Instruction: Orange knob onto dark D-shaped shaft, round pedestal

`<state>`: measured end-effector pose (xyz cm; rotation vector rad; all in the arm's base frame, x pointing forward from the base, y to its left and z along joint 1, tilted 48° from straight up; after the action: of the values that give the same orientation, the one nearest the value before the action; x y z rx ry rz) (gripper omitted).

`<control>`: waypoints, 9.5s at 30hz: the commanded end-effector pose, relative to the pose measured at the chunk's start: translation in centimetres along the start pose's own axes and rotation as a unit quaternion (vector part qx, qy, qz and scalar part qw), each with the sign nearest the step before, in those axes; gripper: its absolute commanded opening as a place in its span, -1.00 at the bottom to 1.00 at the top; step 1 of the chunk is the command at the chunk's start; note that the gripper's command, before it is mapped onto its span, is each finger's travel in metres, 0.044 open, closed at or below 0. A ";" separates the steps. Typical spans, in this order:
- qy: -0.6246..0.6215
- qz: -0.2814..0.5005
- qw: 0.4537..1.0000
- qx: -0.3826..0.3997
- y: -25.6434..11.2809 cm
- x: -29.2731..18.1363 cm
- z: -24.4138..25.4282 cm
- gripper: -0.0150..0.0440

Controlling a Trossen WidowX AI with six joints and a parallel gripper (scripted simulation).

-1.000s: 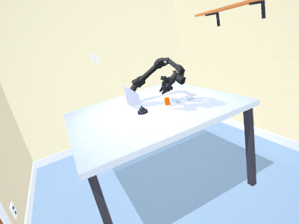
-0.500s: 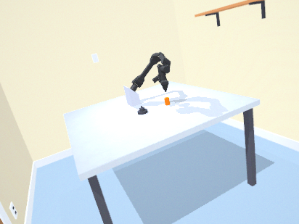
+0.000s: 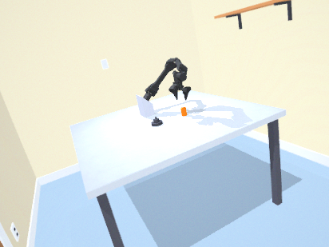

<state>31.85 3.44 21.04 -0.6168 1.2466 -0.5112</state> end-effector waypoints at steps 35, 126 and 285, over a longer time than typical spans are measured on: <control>-0.571 0.001 0.821 0.005 4.8 -0.2 0.2 1.00; -0.570 0.000 0.821 0.003 -2.3 0.9 -0.6 -0.49; -0.657 -0.003 0.754 0.001 5.4 22.1 -6.8 -0.49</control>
<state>30.78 -8.10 0.24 -0.7500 -0.1130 0.0150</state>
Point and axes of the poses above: the point midway between the two fingers, 35 mm back from their tips, its own y axis out along the fingers, its own z axis across the jaws, x = y × z, the point moved 8 cm from there along -y, back along the fingers, and after that the axes turned 3 degrees about y, right-handed, at the moved point
